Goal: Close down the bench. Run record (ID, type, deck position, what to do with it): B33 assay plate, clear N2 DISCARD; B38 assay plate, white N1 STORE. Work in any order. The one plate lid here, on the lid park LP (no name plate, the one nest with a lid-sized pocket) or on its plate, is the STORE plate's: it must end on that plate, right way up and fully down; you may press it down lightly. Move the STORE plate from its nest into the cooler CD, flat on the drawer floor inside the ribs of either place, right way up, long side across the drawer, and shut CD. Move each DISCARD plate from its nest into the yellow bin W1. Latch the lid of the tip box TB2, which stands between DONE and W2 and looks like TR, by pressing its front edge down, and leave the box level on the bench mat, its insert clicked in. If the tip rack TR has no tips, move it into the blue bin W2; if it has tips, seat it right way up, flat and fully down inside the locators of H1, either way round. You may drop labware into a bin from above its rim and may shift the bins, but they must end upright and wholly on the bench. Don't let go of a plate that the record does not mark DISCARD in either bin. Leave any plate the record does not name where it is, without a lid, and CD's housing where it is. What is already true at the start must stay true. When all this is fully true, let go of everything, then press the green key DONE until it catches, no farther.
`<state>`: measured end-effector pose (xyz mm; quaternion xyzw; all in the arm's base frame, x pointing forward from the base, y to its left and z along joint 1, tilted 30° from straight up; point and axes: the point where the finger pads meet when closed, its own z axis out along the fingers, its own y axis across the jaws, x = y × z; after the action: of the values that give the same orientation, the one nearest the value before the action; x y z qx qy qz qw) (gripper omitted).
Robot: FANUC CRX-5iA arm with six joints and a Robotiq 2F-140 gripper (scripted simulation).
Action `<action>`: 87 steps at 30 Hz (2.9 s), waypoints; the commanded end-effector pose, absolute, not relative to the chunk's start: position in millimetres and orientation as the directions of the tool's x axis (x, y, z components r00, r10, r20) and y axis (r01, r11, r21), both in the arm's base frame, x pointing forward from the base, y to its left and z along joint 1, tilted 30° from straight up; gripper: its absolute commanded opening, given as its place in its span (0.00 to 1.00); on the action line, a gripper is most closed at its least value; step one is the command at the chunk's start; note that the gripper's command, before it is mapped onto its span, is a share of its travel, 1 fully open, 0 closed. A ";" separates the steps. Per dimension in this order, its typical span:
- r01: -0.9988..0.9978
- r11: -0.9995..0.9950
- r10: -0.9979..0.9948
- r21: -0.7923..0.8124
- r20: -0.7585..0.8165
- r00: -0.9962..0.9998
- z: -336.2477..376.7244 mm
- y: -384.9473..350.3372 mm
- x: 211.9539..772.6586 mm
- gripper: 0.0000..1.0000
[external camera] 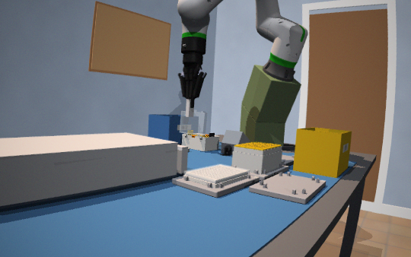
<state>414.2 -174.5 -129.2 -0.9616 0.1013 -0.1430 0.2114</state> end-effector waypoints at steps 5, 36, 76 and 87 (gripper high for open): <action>-0.134 -0.890 -0.255 -0.435 0.232 0.938 -130.2 -172.7 404.6 0.00; -0.134 -0.890 -0.255 -0.435 0.232 0.938 -134.1 -165.8 371.0 0.00; -0.134 -0.890 -0.255 -0.435 0.232 0.938 -101.1 -180.1 358.9 0.00; -0.134 -0.890 -0.255 -0.435 0.232 0.938 -86.3 -186.5 353.5 0.00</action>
<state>353.8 -185.9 -87.4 -0.9616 0.1012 -0.1430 0.2114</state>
